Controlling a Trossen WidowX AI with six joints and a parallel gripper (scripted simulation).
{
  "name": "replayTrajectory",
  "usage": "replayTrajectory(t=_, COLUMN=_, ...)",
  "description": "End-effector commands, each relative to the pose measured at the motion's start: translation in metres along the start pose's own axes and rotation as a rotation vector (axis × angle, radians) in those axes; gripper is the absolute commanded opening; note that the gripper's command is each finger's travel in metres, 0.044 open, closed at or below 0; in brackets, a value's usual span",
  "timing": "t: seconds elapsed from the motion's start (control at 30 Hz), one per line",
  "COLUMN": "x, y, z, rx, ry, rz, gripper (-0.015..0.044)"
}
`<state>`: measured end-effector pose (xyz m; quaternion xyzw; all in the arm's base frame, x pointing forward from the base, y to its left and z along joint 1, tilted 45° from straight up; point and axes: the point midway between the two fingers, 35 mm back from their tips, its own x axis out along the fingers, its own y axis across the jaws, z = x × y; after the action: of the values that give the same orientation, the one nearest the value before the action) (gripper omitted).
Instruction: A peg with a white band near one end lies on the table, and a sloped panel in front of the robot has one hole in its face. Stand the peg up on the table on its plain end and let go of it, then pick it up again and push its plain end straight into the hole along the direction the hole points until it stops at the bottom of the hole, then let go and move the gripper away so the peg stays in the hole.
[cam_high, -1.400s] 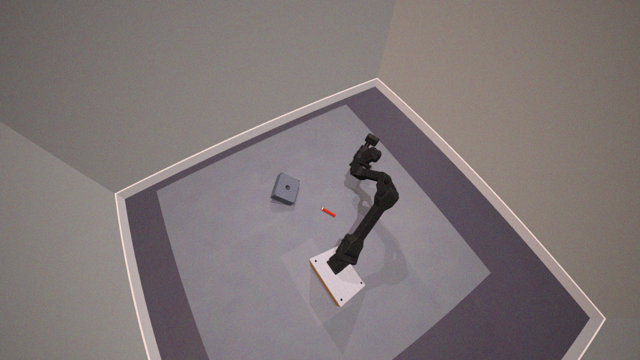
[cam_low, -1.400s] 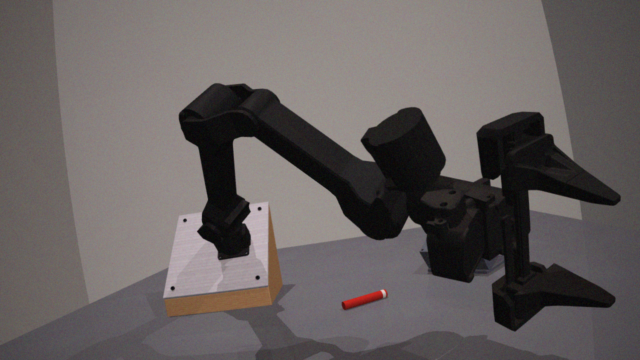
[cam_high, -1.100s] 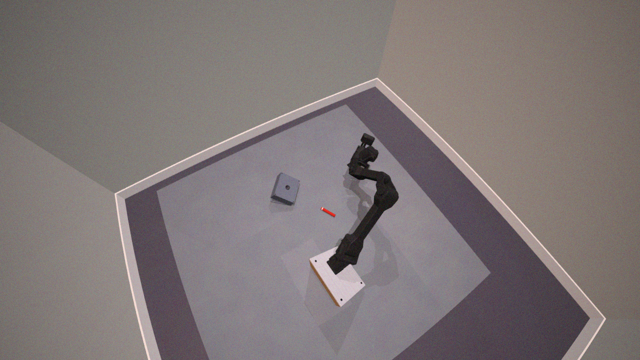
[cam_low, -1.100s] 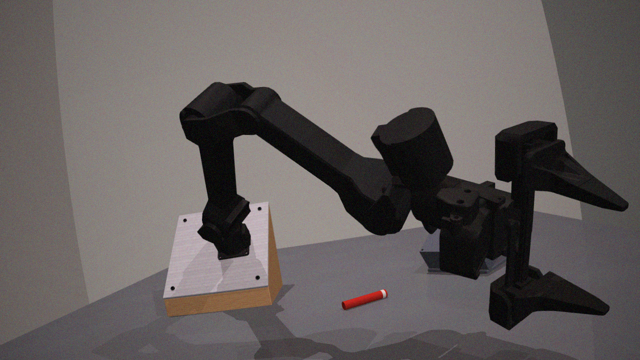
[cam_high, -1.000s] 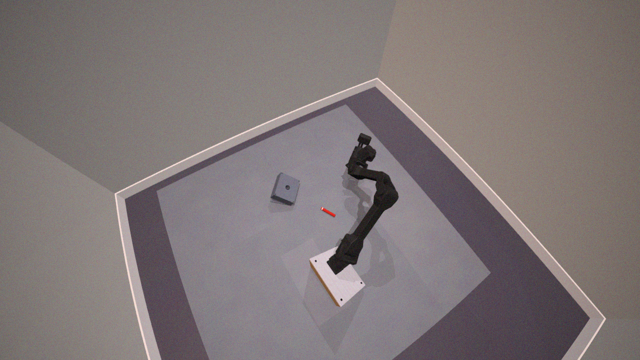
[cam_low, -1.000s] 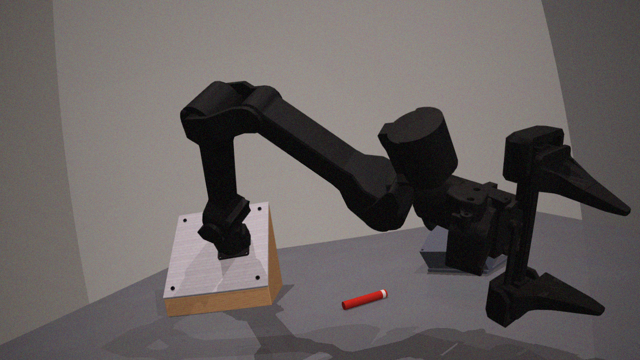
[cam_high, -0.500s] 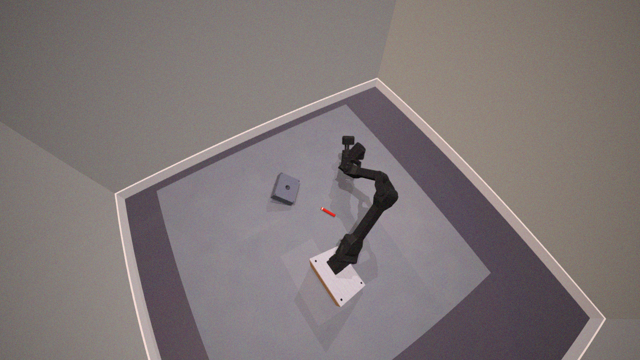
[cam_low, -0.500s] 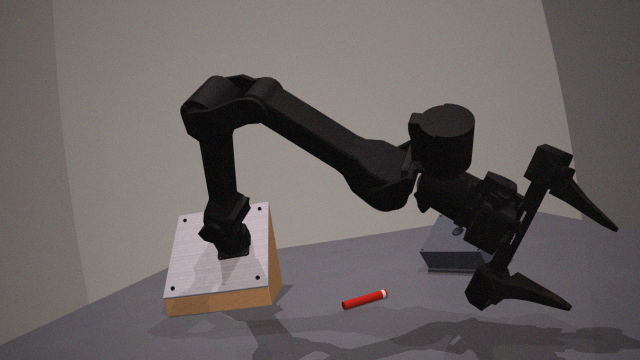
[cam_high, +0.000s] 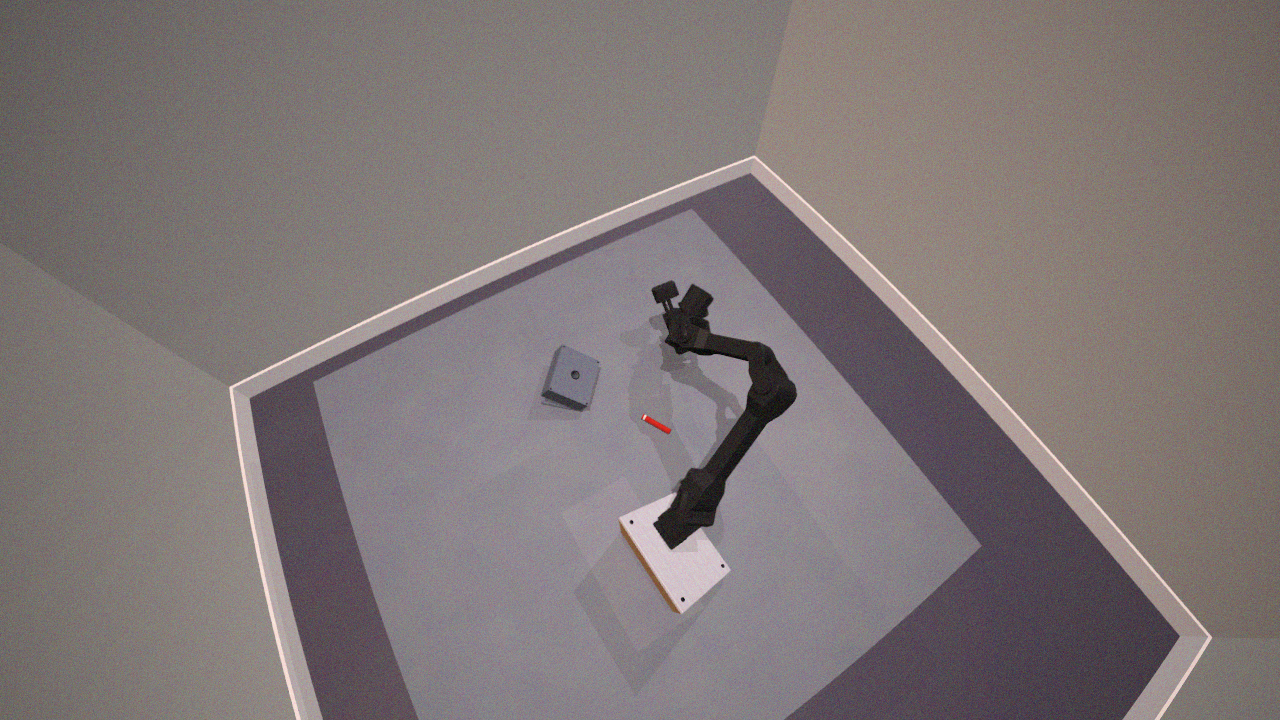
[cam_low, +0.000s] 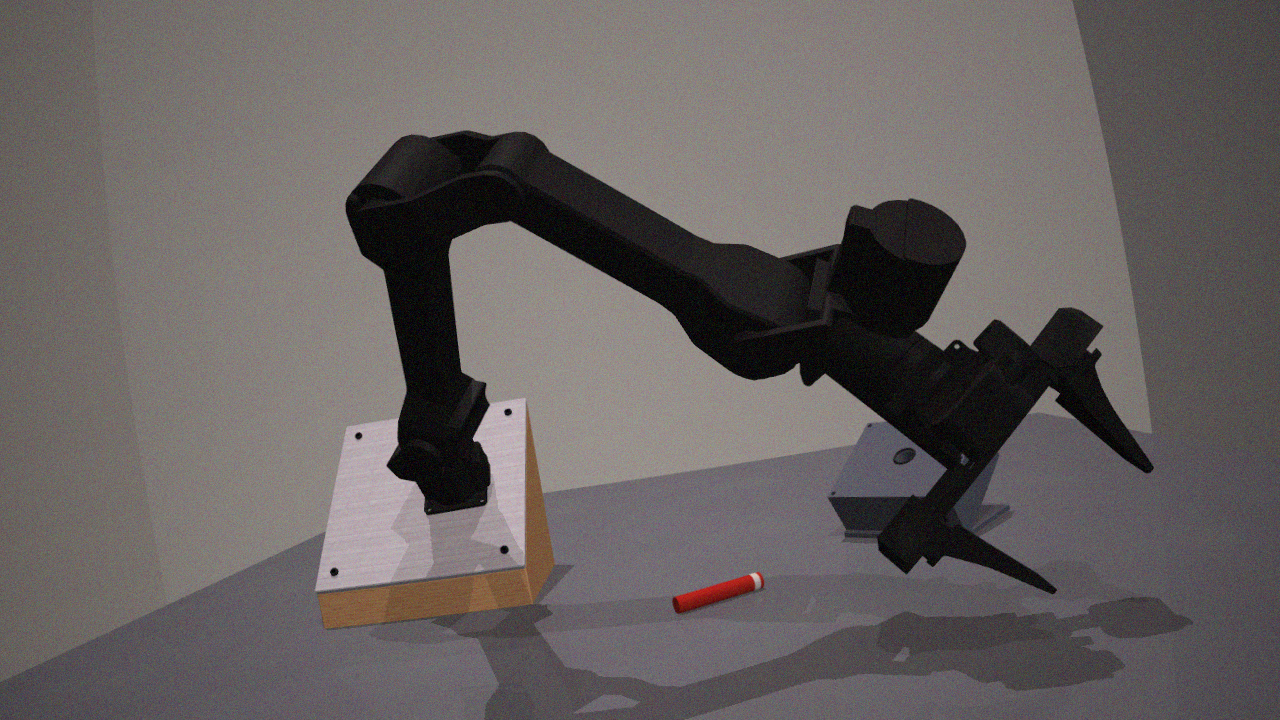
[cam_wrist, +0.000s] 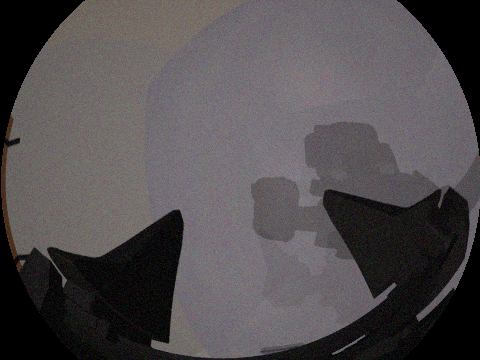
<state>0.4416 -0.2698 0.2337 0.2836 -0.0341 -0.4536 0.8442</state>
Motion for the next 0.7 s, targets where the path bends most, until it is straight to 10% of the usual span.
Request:
replayTrajectory(t=0.0, x=-0.011, y=-0.003, z=-0.017, rx=-0.122, ry=0.061, rz=-0.037, gripper=0.044)
replayTrajectory(t=0.67, x=-0.062, y=-0.033, z=-0.092, rx=-0.68, ry=0.355, rz=-0.14, gripper=0.044)
